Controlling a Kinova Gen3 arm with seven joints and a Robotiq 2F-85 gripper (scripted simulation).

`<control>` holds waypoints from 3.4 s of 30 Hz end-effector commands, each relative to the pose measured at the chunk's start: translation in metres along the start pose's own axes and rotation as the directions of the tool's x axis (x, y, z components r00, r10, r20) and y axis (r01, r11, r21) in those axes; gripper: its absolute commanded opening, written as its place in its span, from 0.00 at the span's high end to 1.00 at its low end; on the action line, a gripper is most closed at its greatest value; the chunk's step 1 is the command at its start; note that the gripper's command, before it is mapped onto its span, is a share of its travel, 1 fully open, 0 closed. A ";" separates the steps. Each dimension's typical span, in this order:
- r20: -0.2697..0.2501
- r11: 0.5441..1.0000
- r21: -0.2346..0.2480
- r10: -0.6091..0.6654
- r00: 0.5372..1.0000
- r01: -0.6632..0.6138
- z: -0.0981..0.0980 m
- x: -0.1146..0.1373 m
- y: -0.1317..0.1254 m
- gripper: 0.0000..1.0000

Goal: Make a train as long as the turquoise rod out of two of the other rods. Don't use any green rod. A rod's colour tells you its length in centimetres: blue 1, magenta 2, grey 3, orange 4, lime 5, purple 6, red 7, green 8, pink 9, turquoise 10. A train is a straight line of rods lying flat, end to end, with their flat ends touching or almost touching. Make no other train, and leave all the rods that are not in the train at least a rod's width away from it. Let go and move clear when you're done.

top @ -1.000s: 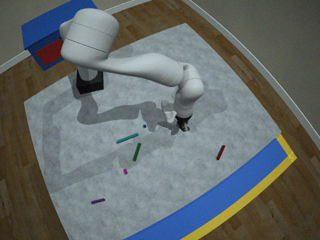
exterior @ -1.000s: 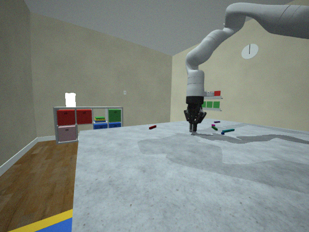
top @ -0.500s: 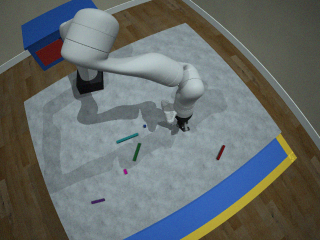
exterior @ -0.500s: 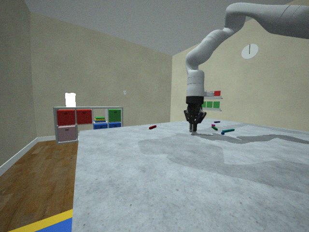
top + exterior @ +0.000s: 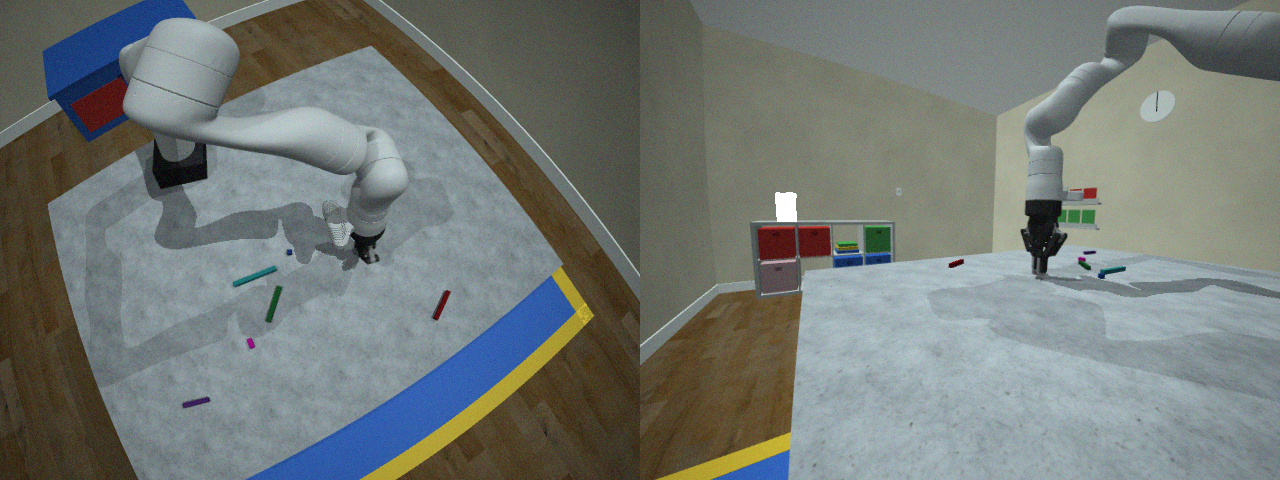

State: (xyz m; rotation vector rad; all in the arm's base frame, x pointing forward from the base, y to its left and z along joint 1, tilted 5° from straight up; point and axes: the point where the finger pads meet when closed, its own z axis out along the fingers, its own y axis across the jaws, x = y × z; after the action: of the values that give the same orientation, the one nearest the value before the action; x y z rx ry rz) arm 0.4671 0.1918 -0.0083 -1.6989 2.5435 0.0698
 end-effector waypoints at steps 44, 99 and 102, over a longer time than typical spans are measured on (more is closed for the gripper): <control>0.000 1.000 -0.001 -0.001 1.000 0.001 0.009 0.000 0.000 0.95; 0.000 1.000 -0.001 -0.001 1.000 0.001 -0.071 0.000 0.000 0.76; 0.000 1.000 -0.001 -0.001 1.000 0.001 -0.078 0.000 0.000 0.76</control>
State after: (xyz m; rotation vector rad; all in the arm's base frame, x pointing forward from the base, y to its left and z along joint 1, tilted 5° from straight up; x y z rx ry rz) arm 0.4582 0.1895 0.0599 -1.7162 2.5470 0.0857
